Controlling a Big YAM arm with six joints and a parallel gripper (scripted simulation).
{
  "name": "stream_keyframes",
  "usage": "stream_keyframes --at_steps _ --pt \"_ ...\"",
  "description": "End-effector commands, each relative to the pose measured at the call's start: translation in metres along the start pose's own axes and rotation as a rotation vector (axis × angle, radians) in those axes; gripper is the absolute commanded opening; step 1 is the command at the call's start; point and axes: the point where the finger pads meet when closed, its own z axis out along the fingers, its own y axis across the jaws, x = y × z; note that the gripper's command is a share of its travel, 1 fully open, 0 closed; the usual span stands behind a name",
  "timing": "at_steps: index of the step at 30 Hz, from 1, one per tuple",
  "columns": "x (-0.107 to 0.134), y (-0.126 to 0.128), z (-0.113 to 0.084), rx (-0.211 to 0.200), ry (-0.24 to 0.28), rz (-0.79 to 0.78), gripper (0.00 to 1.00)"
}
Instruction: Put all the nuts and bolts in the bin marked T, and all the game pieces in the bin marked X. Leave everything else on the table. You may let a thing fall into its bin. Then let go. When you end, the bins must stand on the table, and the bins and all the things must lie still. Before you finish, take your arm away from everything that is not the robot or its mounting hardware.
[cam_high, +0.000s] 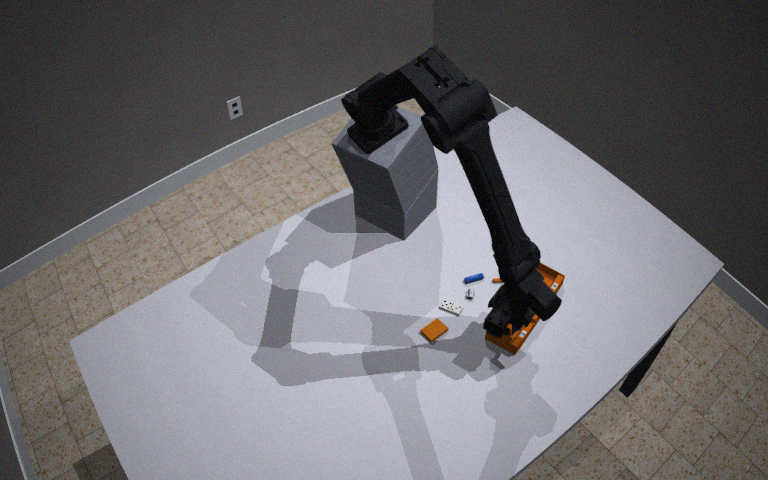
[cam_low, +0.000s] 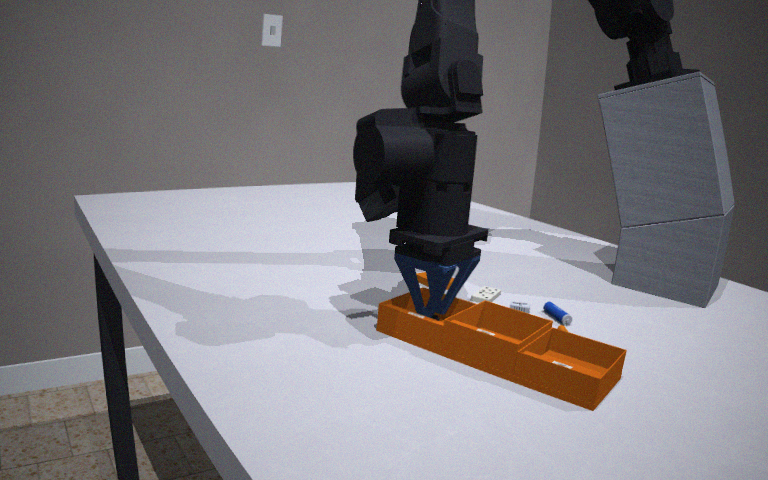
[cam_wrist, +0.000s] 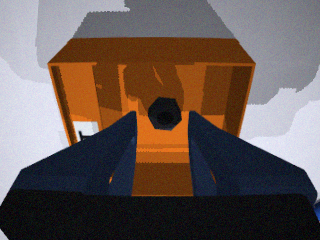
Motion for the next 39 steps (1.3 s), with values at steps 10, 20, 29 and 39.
stream_keyframes --at_steps 10,20,29,39 --pt "0.003 0.013 -0.015 -0.04 -0.011 -0.002 0.29" --pt "-0.001 0.009 -0.007 -0.023 -0.008 0.001 0.29" --pt "-0.001 0.009 -0.008 -0.023 -0.008 0.001 0.29" --pt "0.004 0.009 -0.03 -0.025 -0.007 -0.003 0.29"
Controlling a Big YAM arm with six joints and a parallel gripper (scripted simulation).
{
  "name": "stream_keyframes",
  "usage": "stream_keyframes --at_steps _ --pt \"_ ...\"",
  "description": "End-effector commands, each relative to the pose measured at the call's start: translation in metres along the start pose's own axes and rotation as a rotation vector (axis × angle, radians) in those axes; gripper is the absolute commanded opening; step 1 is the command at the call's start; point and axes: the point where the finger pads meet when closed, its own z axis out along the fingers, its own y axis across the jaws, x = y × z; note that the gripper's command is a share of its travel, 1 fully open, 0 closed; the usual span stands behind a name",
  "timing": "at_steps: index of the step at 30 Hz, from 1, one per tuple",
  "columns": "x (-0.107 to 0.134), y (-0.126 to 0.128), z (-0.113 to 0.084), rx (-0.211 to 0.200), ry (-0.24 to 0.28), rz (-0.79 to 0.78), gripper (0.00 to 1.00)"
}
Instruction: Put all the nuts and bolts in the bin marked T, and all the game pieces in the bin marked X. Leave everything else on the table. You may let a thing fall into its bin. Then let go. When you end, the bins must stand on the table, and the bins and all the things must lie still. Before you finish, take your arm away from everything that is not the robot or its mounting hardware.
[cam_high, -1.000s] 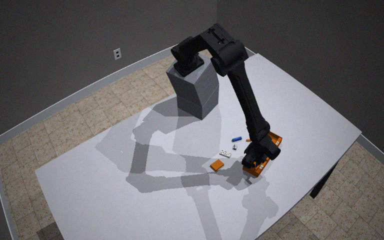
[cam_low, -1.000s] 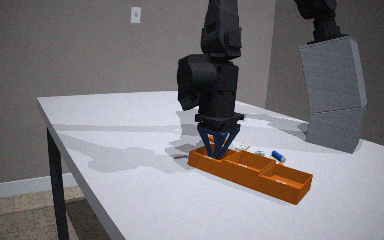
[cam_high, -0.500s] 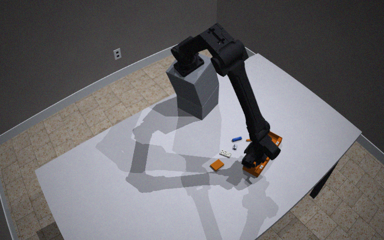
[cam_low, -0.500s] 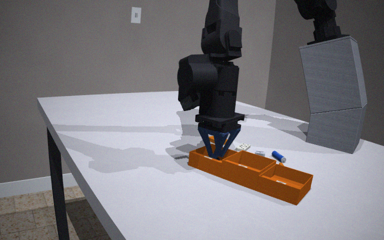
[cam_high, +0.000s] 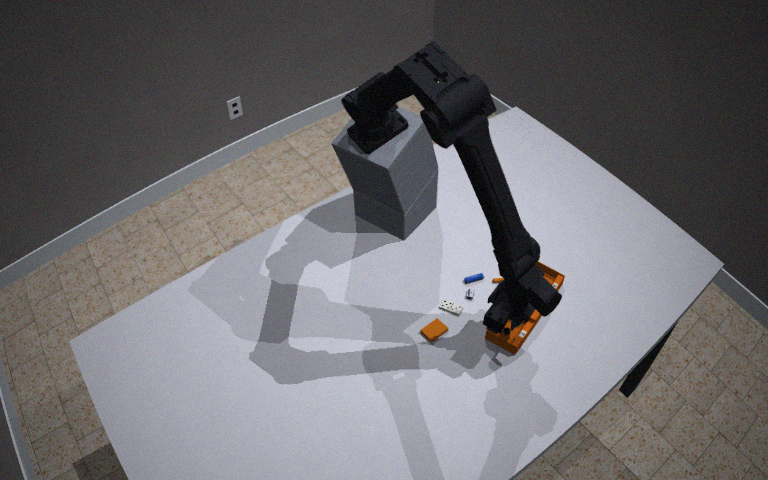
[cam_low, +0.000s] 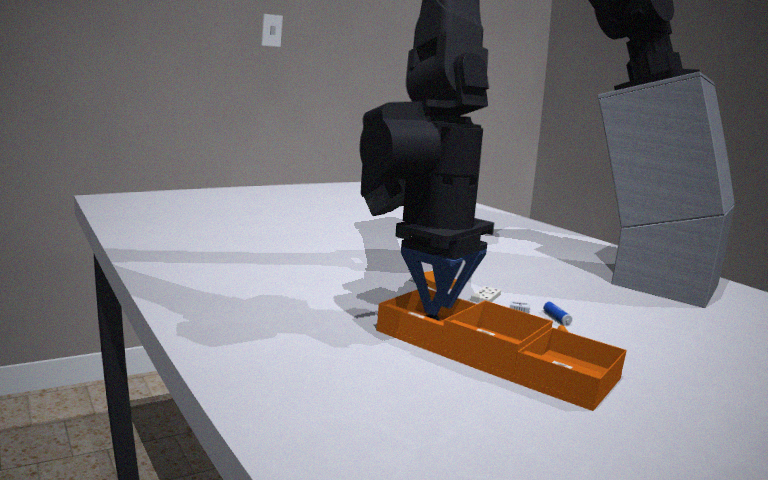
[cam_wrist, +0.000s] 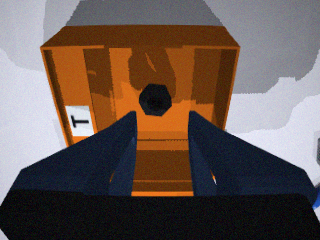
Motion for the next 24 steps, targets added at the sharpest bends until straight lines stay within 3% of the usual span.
stream_keyframes --at_steps 1,14,17,20,21,24 --pt "-0.001 0.014 -0.024 -0.031 -0.01 0.0 0.29" --pt "-0.001 0.013 -0.039 -0.031 -0.011 0.0 0.29" --pt "0.0 0.013 -0.054 -0.031 -0.011 0.0 0.29" --pt "0.0 0.013 -0.054 -0.031 -0.011 0.0 0.29" --pt "-0.006 0.026 -0.058 -0.052 -0.017 0.009 0.29" --pt "-0.006 0.014 -0.046 -0.031 -0.011 0.005 0.29"
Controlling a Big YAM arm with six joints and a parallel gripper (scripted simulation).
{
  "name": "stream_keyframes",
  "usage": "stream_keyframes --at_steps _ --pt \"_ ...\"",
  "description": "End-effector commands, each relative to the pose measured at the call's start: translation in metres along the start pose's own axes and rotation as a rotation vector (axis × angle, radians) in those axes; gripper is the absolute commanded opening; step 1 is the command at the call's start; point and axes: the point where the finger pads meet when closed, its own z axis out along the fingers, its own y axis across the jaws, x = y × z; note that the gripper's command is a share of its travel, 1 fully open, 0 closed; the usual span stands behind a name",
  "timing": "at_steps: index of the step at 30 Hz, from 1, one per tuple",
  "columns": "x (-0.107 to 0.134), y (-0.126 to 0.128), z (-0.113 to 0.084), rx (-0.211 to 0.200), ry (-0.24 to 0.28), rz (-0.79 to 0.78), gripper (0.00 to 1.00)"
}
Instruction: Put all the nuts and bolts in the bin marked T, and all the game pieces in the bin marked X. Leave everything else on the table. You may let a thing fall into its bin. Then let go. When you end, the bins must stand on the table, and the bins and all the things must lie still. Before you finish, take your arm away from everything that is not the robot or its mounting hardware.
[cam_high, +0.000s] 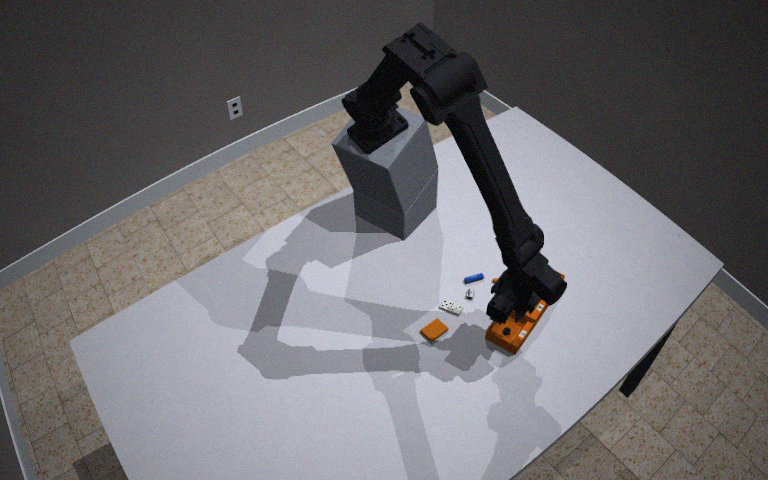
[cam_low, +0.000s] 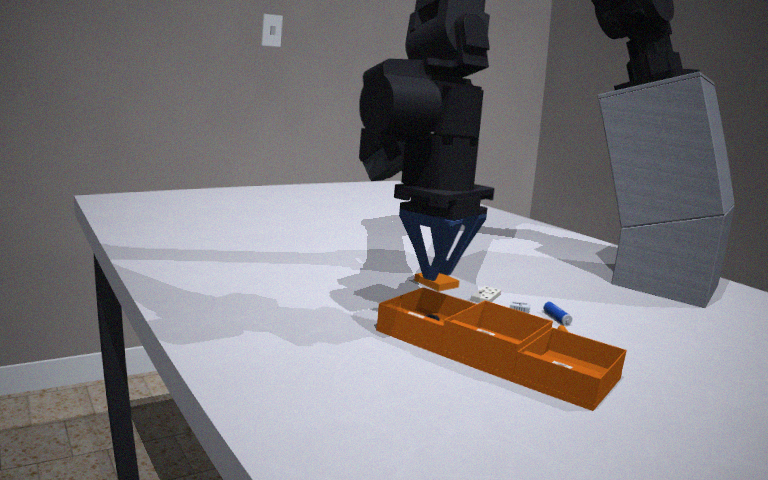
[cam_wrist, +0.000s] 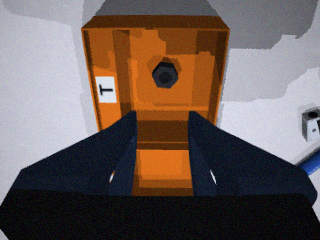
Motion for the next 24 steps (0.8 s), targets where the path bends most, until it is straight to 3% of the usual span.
stream_keyframes --at_steps 1,5,6,11,14,24 --pt "0.002 -0.001 -0.001 0.009 0.0 0.0 0.29" --pt "-0.003 0.008 -0.006 -0.017 -0.007 0.003 0.29" --pt "-0.012 -0.001 -0.01 -0.029 -0.014 -0.038 0.39" --pt "-0.014 -0.044 -0.011 -0.021 -0.012 -0.254 0.39" --pt "-0.015 -0.052 -0.011 -0.019 -0.013 -0.318 0.39" --pt "-0.02 -0.137 -0.014 0.035 0.004 -0.585 0.39"
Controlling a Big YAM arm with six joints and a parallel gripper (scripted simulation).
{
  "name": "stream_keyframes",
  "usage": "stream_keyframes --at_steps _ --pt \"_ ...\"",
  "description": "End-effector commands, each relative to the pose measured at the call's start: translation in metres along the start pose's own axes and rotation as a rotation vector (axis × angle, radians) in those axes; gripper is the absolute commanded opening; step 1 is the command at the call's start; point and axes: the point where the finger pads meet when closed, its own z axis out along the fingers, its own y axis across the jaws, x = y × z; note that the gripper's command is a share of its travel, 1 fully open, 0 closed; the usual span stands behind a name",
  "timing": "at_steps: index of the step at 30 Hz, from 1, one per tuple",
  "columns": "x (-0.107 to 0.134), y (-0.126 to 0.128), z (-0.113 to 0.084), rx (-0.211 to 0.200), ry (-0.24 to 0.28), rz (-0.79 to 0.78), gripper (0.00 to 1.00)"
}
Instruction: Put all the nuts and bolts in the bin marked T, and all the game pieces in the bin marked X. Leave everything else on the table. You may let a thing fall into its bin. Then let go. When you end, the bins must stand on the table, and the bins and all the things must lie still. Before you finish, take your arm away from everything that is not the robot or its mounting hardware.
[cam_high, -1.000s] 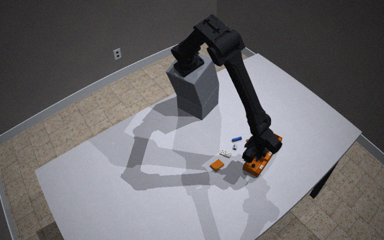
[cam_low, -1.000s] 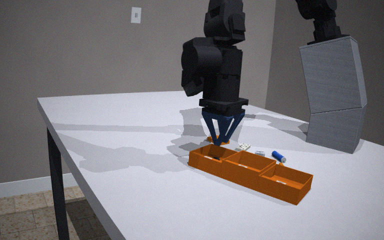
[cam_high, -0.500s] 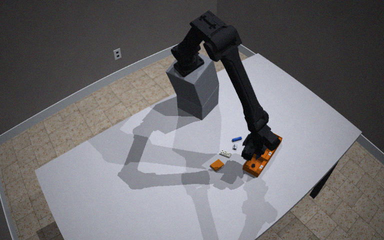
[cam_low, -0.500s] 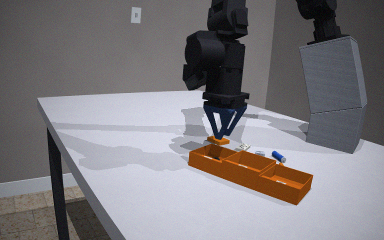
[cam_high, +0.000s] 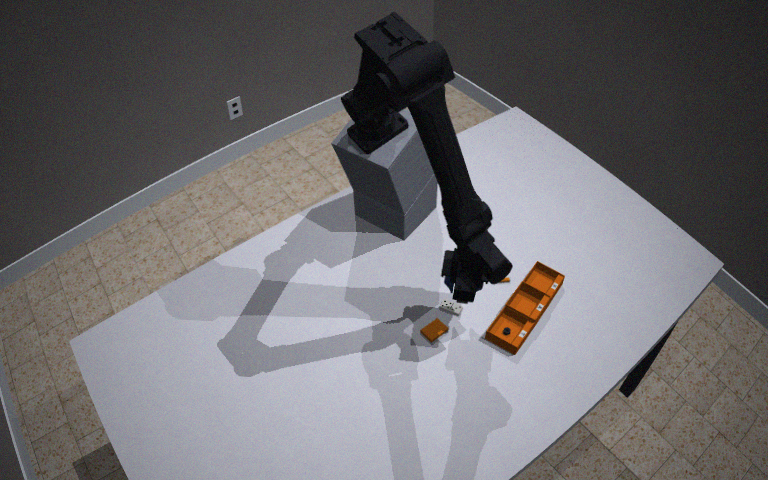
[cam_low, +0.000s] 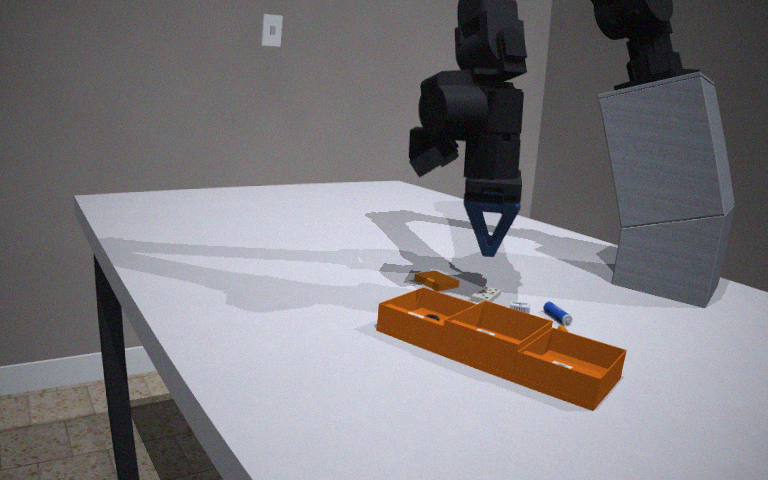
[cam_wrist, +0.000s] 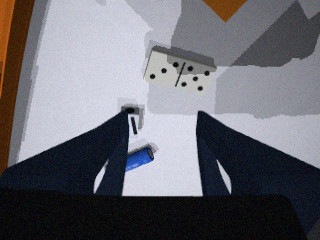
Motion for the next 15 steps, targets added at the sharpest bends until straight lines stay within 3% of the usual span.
stream_keyframes --at_steps 1,6,15 --pt "-0.0055 -0.016 -0.0082 -0.026 -0.03 -0.153 0.39" --pt "-0.0055 -0.0159 -0.0082 -0.009 -0.019 -0.228 0.39" --pt "-0.0054 -0.0159 -0.0082 0.008 -0.014 -0.513 0.39"
